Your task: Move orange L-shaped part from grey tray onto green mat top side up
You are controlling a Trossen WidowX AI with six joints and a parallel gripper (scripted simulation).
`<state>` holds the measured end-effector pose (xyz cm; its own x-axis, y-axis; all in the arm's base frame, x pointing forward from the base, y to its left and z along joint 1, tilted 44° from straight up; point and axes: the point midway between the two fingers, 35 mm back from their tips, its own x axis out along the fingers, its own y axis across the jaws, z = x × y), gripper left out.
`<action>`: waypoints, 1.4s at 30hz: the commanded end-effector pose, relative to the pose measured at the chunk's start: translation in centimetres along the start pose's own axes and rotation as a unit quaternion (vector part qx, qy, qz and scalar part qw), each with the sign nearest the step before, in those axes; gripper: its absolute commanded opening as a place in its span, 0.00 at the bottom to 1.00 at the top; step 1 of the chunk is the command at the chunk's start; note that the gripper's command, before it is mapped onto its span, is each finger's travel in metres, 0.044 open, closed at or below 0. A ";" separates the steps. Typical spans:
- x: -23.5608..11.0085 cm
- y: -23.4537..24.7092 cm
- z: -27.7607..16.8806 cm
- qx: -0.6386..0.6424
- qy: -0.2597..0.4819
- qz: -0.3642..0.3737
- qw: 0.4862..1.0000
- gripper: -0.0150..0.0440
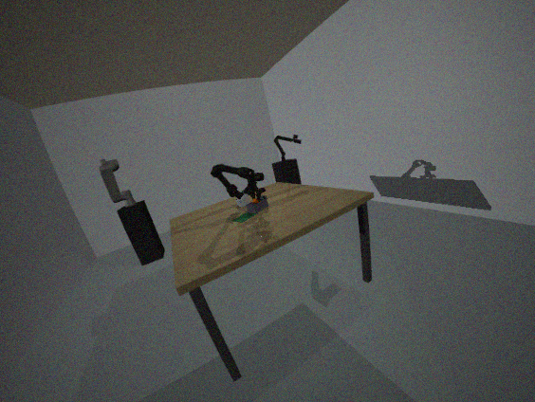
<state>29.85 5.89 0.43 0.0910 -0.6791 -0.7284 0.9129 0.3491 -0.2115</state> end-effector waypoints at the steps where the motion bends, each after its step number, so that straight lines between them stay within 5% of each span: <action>1: 0.0 0.0 0.0 0.001 0.000 0.000 1.000 0.52; 9: 0.0 0.0 0.0 0.001 0.000 0.000 1.000 0.43; 13: 0.0 0.0 0.0 0.001 0.000 0.000 1.000 0.25; 42: -3.7 -0.2 -0.1 -0.003 -0.001 -0.003 1.000 0.25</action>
<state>29.31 7.66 2.67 0.0841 -0.6921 -0.7169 0.9096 0.3470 -0.2283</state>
